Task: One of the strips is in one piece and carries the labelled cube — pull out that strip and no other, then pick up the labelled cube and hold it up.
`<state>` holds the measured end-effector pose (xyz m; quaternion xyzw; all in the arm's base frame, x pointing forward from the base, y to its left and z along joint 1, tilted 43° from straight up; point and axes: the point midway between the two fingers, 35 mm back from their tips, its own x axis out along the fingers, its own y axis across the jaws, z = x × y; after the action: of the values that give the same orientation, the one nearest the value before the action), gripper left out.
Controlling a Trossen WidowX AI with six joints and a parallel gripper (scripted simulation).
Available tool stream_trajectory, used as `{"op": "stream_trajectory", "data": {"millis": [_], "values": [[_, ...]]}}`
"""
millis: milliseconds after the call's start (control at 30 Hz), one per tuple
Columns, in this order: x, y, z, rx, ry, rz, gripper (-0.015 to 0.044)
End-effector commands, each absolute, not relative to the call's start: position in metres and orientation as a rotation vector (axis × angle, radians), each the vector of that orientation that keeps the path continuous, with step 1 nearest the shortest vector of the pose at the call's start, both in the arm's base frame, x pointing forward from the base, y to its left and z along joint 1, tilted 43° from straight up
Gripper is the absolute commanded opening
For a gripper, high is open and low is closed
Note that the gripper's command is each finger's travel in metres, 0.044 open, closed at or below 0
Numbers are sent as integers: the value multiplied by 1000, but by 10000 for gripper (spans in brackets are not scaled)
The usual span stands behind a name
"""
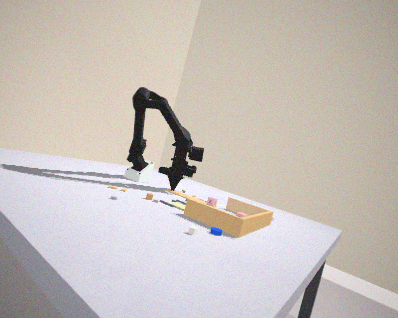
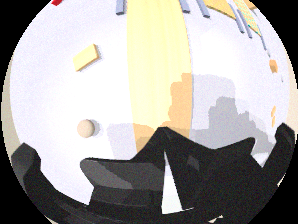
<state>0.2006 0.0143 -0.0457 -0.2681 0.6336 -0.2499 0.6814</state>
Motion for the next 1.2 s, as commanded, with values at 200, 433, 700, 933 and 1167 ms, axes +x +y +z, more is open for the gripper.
{"op": "stream_trajectory", "data": {"millis": [200, 433, 700, 933, 1167], "values": [[192, 9, -48, -597, 1453, -572, 0], [192, 9, -48, -597, 1453, -572, 0], [200, 44, -15, -596, 1453, -571, 0], [224, 44, -15, -601, 1454, -566, 131], [248, 49, -12, -600, 1453, -566, 315]]}}
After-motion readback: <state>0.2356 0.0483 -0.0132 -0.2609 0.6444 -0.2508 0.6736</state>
